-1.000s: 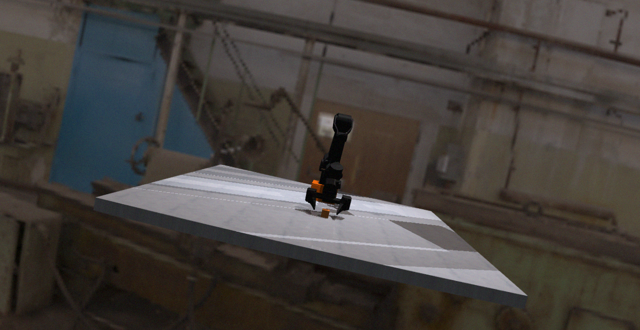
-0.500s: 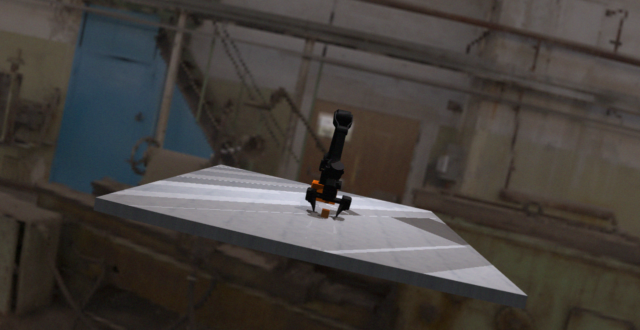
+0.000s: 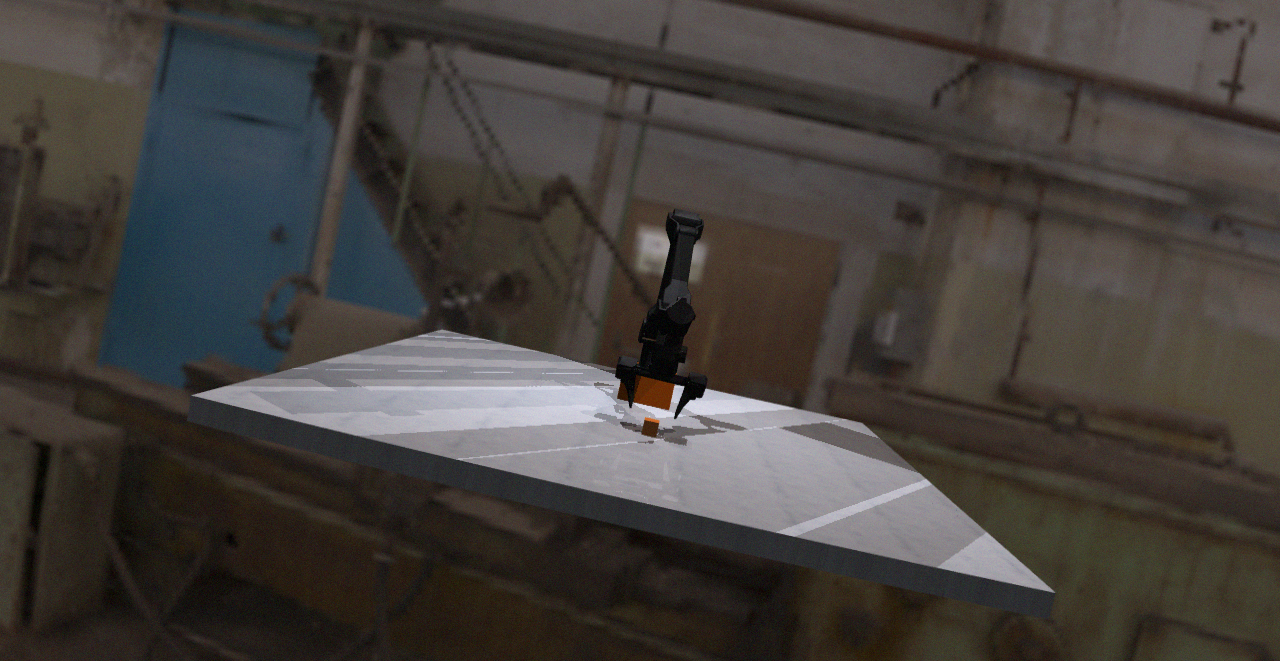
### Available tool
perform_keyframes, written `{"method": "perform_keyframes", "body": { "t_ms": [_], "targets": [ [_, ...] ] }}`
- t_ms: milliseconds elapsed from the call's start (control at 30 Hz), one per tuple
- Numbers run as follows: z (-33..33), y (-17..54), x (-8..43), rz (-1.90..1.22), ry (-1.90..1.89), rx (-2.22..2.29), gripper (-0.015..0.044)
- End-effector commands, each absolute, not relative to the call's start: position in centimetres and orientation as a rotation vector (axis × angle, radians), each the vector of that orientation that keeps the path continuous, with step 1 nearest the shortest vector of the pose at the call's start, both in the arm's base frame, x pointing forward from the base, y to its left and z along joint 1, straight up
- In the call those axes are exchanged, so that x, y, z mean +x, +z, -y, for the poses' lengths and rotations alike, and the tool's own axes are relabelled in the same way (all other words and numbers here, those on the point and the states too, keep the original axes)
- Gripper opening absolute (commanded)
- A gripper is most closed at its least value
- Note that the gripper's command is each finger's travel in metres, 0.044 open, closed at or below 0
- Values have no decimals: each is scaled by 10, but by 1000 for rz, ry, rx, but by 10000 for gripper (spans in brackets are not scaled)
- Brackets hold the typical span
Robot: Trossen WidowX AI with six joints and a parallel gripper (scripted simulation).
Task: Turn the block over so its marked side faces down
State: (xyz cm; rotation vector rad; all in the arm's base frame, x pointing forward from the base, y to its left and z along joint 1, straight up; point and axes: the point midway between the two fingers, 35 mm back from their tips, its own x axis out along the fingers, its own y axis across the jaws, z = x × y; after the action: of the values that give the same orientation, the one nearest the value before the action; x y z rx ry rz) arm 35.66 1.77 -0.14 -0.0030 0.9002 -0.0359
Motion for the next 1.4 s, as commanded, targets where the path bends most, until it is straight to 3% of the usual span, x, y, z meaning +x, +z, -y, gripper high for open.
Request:
{"method": "perform_keyframes", "body": {
  "t_ms": [0, 267, 833, 1367],
  "targets": [
    [-18, 36, 345, -970, -33, 19, 440],
    [-18, 36, 348, -991, -33, 18, 440],
    [-18, 61, 384, -1530, -28, 28, 440],
    [-18, 26, 386, -1536, -28, 28, 440]
  ]
}}
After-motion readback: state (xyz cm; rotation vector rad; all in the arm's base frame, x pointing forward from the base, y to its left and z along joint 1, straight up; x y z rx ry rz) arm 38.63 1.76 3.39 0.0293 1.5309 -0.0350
